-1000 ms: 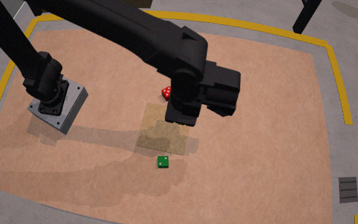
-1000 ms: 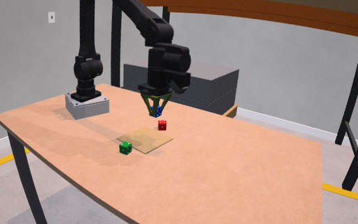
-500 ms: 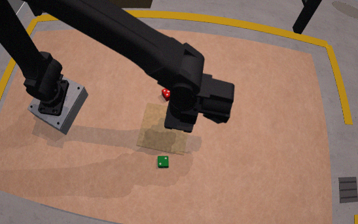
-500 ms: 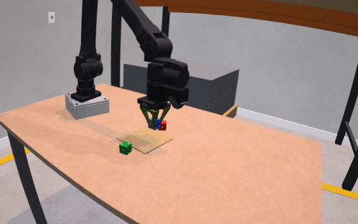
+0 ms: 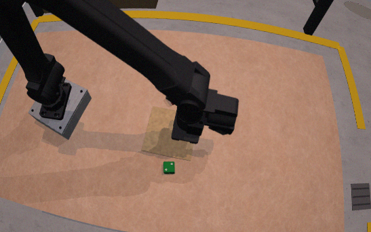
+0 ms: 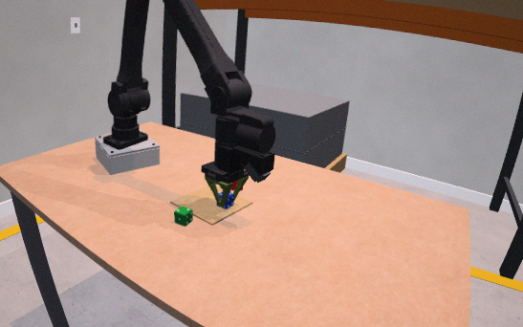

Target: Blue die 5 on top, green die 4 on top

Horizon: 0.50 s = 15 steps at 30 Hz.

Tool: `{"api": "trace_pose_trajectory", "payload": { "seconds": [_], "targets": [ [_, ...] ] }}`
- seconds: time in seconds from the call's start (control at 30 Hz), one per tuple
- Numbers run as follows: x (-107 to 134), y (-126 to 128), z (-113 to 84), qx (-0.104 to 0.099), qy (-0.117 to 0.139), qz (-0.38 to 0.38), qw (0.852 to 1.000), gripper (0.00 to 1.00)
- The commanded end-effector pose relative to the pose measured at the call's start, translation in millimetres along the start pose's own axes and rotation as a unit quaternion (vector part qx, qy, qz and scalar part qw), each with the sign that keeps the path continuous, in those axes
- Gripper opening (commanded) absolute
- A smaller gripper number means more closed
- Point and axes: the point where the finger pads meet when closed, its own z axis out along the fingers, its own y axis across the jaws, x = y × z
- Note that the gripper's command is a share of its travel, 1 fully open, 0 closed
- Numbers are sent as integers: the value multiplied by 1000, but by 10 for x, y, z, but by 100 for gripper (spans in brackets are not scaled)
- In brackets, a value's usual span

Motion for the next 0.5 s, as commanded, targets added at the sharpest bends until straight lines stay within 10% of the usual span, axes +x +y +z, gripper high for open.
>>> {"api": "trace_pose_trajectory", "payload": {
  "seconds": [0.0, 0.47],
  "targets": [
    [-75, -45, 43, -1, -11, 0, 1000, 26],
    [-65, -46, 52, -1, -10, 0, 1000, 26]
  ]
}}
